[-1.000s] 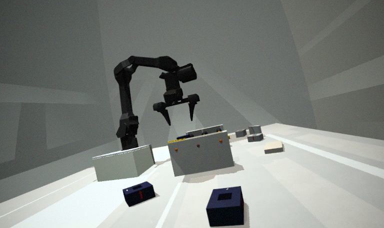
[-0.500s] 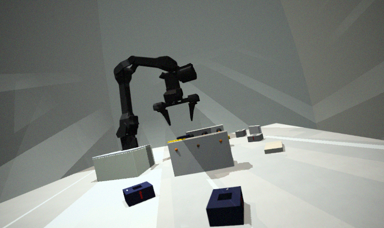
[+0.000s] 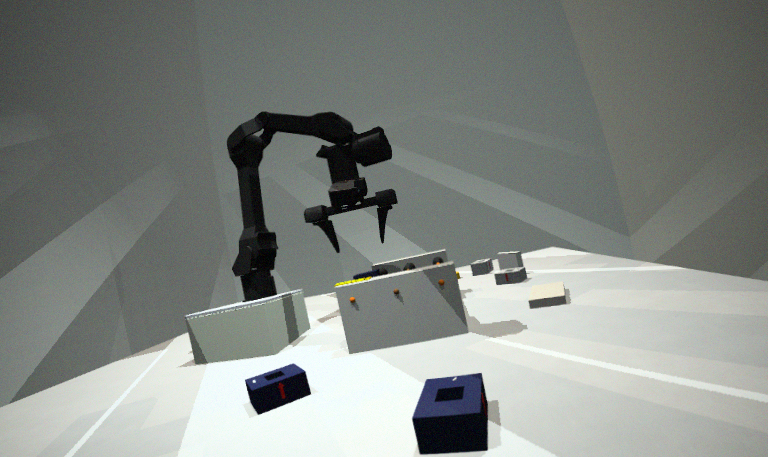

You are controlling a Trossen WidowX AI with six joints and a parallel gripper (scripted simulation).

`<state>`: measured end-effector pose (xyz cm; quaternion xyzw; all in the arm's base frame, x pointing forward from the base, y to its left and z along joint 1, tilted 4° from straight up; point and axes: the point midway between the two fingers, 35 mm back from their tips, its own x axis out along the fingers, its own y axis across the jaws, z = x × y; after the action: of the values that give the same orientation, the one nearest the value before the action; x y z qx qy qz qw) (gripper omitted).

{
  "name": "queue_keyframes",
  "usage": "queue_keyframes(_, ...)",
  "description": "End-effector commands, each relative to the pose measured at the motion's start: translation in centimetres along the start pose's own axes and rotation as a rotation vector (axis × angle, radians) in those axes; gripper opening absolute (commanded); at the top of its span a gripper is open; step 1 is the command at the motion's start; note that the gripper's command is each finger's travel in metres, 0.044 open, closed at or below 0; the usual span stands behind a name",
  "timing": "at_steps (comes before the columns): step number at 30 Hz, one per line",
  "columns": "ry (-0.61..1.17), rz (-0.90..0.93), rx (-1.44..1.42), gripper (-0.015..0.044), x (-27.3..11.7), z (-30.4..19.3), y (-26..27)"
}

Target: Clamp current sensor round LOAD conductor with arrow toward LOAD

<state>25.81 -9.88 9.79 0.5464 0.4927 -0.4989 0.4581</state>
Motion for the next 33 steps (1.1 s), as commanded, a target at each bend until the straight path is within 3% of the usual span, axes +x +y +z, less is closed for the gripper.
queue_keyframes(1, 0.07, 0.003, -0.146, 0.044, 0.5, 0.9, -1.3)
queue_keyframes(9, 0.247, 0.175, -0.661, 0.044, 1.6, 2.8, -4.6)
queue_keyframes(16, 0.25, 0.461, -1.083, 0.044, 1.9, 3.8, -7.0)
queue_keyframes(22, 0.096, 0.719, -1.374, 0.044, 1.7, 4.5, -8.6)
queue_keyframes(33, -0.351, 0.956, -1.726, 0.044, 1.0, 5.6, -10.4)
